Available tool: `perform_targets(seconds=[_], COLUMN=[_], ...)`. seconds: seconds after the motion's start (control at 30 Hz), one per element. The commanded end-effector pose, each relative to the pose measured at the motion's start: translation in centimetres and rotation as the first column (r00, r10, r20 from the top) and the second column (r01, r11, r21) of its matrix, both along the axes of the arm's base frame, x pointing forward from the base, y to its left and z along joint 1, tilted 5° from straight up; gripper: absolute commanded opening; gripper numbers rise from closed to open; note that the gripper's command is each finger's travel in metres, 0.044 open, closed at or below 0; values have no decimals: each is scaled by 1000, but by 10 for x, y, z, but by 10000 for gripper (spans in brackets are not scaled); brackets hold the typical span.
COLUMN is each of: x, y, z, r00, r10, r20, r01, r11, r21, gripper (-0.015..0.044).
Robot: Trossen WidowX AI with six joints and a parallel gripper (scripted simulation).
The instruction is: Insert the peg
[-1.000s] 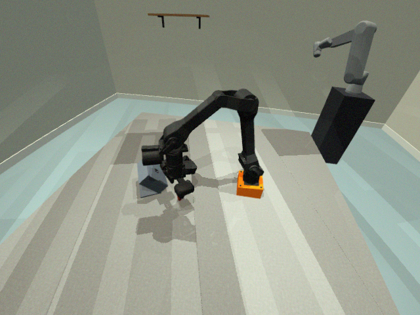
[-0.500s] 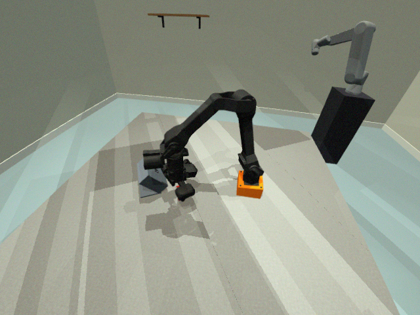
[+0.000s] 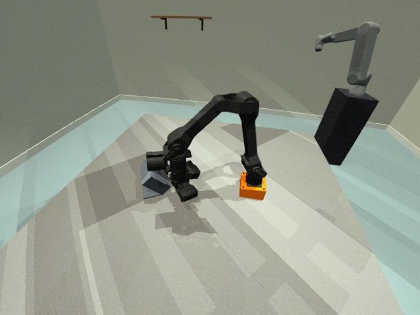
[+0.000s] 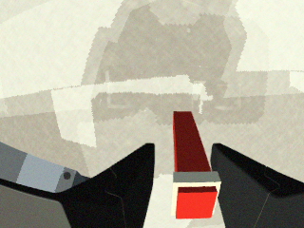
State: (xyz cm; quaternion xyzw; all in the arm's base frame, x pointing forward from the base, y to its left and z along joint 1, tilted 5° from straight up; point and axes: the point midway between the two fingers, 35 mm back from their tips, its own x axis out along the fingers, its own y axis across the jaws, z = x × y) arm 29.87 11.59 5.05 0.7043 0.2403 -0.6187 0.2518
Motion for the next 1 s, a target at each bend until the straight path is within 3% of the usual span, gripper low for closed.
perform_targets(seconds=[0.0,0.23,0.4,0.97], x=[0,0,0,-9], y=[0,0,0,-4], z=[0,0,7,79], r00=[1000,1000,1000,1000], r10=[0,0,0,-2], r20=[1,1,0,-9], r01=[0,0,0,2], r11=[1000,1000,1000,1000], r21=[0,0,0,2], gripper=[46,0,0,0])
